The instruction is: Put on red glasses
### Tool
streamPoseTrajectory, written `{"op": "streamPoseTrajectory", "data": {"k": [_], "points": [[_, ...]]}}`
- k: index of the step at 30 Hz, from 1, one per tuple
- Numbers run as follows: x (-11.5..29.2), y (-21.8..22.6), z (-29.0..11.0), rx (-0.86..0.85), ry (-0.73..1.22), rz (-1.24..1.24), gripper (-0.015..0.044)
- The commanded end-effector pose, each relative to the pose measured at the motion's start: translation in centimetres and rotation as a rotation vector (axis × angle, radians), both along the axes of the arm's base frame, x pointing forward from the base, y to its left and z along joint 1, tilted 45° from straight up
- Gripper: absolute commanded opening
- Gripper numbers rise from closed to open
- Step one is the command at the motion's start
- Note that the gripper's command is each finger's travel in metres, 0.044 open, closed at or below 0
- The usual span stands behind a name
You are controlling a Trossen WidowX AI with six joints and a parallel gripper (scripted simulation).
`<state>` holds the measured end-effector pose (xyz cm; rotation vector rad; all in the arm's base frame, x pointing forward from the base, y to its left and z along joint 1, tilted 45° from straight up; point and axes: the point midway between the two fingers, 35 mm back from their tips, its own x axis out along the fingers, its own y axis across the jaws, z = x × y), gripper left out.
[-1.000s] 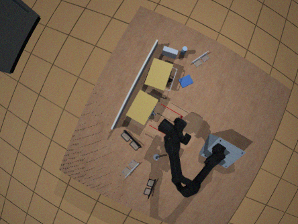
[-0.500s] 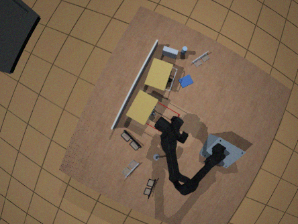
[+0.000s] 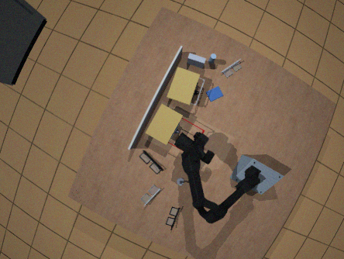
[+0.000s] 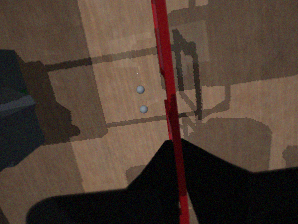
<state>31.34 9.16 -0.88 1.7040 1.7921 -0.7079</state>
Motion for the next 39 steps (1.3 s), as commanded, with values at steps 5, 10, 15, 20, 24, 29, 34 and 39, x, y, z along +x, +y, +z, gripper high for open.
{"op": "streamPoseTrajectory", "data": {"k": [5,10,15,20,24,29,34,39], "points": [[1.2,0.1,0.1,0.006,0.0,-0.002,0.0],[1.8,0.2,0.1,0.006,-0.001,-0.002,0.0],[2.5,0.2,0.1,0.006,-0.001,-0.002,0.0],[3.1,0.3,0.1,0.006,-0.001,-0.002,0.0],[3.6,0.3,0.1,0.006,-0.002,-0.002,0.0],[4.2,0.3,0.1,0.006,-0.002,-0.002,0.0],[4.9,0.4,0.1,0.006,-0.002,-0.002,0.0],[5.5,0.4,0.2,0.006,-0.003,-0.002,0.0]]}}
